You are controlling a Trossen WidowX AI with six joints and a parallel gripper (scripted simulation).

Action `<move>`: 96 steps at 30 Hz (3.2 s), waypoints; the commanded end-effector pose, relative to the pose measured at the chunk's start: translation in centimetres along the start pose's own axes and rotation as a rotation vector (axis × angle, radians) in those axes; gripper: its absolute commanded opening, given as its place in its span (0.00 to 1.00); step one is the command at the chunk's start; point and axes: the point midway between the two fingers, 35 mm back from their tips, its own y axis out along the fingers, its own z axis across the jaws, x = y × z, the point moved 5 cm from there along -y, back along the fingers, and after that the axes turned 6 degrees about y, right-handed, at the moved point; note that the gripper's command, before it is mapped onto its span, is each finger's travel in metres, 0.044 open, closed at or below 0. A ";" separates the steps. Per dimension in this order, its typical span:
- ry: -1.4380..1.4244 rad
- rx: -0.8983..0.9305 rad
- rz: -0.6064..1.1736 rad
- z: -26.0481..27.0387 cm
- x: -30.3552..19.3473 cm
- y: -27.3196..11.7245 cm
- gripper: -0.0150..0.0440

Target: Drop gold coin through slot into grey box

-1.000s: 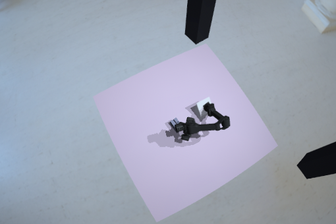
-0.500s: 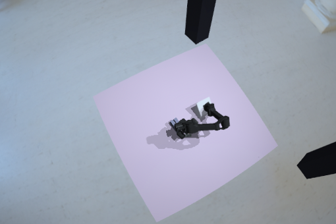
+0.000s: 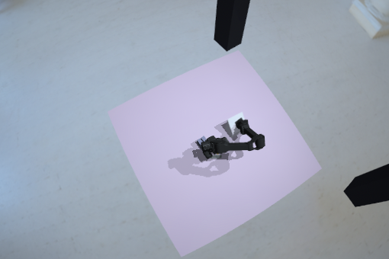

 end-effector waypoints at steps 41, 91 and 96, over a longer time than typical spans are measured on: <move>0.003 0.000 -0.005 3.1 9.4 0.0 0.25; 0.005 0.002 -0.003 3.1 9.6 0.8 0.25; 0.004 0.002 -0.002 3.1 9.6 1.0 0.25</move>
